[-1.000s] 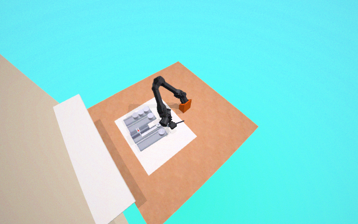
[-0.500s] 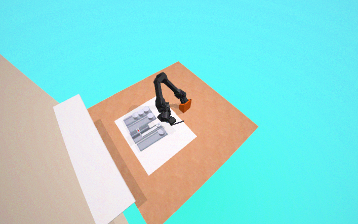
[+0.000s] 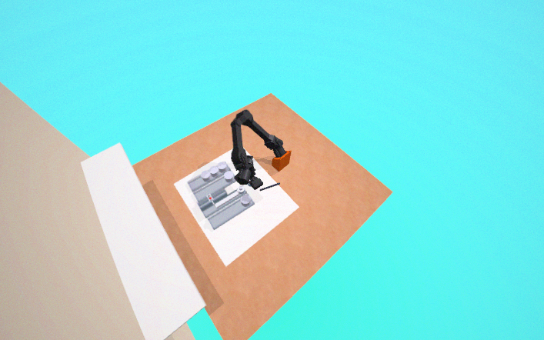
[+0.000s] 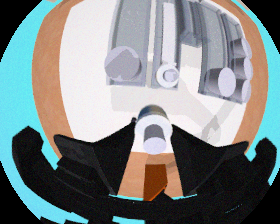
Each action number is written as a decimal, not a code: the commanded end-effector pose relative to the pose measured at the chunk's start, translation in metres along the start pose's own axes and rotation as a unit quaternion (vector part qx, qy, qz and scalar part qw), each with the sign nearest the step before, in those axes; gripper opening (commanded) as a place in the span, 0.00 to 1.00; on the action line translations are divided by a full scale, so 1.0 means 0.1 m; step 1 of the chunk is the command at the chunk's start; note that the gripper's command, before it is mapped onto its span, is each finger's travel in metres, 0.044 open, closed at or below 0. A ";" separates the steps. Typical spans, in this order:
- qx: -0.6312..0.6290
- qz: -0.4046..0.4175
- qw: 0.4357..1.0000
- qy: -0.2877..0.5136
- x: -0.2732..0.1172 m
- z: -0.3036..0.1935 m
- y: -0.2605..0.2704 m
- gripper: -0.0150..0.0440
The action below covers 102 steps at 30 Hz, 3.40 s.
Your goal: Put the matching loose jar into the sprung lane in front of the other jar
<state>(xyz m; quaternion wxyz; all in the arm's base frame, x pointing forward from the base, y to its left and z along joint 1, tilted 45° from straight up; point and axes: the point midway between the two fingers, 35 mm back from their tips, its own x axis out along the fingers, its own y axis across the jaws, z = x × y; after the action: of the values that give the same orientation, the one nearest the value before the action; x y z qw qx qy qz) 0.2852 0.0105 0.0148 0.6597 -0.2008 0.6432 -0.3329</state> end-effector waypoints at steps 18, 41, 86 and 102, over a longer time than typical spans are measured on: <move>0.017 -0.006 1.000 -0.001 0.51 0.16 -0.24 0.25; 0.017 -0.006 1.000 -0.001 0.51 0.23 -0.24 0.25; 0.018 -0.006 1.000 -0.001 0.51 0.40 -0.24 0.25; 0.018 -0.006 1.000 -0.002 0.51 0.47 -0.25 0.25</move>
<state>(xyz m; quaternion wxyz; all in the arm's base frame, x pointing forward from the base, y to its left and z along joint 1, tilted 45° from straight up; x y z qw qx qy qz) 0.3150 -0.0491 -0.0031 0.6537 -0.1950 0.6448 -0.3448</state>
